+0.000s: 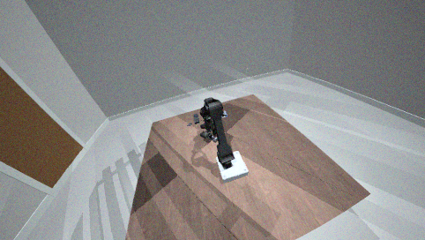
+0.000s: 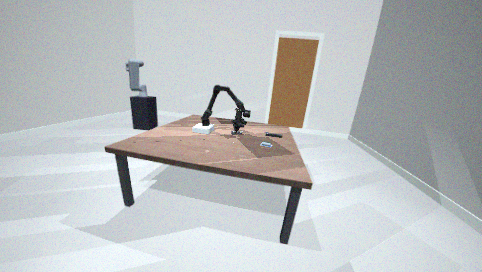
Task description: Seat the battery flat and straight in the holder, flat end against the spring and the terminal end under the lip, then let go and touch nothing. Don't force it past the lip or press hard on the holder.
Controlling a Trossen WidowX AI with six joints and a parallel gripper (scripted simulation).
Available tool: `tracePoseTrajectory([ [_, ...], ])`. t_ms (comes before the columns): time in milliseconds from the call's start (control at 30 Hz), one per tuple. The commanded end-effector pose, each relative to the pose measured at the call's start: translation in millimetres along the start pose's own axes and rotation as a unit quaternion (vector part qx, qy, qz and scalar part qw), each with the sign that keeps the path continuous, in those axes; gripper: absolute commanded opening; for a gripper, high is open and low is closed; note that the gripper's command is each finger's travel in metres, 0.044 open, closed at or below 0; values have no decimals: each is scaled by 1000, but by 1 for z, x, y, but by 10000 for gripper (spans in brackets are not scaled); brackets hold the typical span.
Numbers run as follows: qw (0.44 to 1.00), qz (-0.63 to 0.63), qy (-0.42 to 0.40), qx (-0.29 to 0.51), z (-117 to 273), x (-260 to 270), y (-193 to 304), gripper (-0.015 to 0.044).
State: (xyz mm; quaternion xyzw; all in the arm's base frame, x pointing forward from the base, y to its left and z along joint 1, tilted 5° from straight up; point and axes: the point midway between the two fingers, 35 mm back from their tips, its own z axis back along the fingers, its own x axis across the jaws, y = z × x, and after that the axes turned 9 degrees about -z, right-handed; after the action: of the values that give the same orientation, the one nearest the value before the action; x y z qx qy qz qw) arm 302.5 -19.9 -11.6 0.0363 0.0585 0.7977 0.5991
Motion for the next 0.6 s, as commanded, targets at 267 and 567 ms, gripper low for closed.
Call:
tracePoseTrajectory([
  [267, 1000, -1, 0, -2, 69, 1, 4, 387],
  [567, 1000, -1, 0, -2, 77, 1, 4, 440],
])
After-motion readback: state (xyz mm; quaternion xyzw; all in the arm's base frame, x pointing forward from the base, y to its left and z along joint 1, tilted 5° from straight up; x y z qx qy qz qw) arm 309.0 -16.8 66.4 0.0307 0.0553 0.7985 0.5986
